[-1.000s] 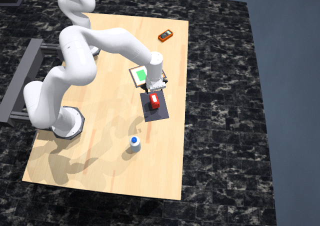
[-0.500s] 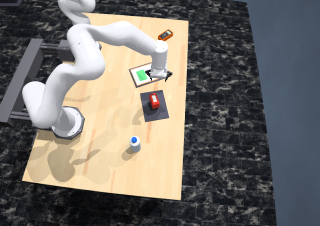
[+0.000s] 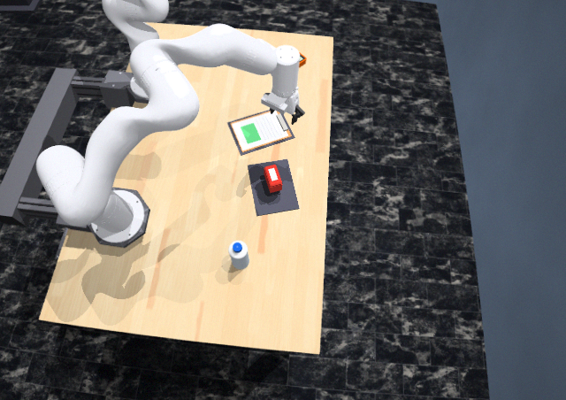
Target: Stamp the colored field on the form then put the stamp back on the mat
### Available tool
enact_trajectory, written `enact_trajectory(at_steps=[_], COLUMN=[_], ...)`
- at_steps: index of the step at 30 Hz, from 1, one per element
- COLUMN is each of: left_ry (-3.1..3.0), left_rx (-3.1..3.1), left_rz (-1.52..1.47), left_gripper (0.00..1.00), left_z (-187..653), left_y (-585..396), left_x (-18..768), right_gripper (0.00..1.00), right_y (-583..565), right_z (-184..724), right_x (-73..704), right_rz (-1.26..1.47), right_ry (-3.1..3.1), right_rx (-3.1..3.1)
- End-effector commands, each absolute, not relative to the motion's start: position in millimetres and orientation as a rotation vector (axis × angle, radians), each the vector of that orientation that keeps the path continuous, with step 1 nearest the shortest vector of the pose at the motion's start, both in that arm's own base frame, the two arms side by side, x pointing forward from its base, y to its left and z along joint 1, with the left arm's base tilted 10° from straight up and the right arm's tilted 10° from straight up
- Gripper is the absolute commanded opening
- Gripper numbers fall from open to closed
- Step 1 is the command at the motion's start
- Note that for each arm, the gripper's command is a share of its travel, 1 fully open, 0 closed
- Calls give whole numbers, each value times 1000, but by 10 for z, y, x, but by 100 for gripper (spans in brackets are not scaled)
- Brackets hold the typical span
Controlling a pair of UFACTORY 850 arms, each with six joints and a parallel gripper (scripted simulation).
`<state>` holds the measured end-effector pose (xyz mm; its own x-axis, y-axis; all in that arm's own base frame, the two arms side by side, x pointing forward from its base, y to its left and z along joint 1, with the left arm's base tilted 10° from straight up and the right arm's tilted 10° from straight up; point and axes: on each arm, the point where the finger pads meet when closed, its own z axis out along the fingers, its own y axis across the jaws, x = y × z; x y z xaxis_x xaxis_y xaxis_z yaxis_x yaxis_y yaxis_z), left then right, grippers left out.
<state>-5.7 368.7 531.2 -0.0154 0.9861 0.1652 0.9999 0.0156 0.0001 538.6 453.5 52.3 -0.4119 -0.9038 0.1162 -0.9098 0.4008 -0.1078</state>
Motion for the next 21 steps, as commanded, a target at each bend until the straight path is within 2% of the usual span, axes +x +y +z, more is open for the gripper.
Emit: enact_trajectory(at_steps=[1,15,21], left_ry=[-2150,-2150,-2150], left_rx=[-2116,-2116,-2116], left_rz=[-178,-178,-178], left_gripper=[100,100,100], left_z=[5320,5320,5320], left_y=[3689,3689,3689], left_x=[-58,-58,-58], right_gripper=[100,100,100], right_y=[4842,5778,5882], right_z=[478,286,262], right_x=[5360,4982,4919], right_rz=[276,273,271], right_ry=[-2711,-3007,-3032], right_rx=[1492,868,789])
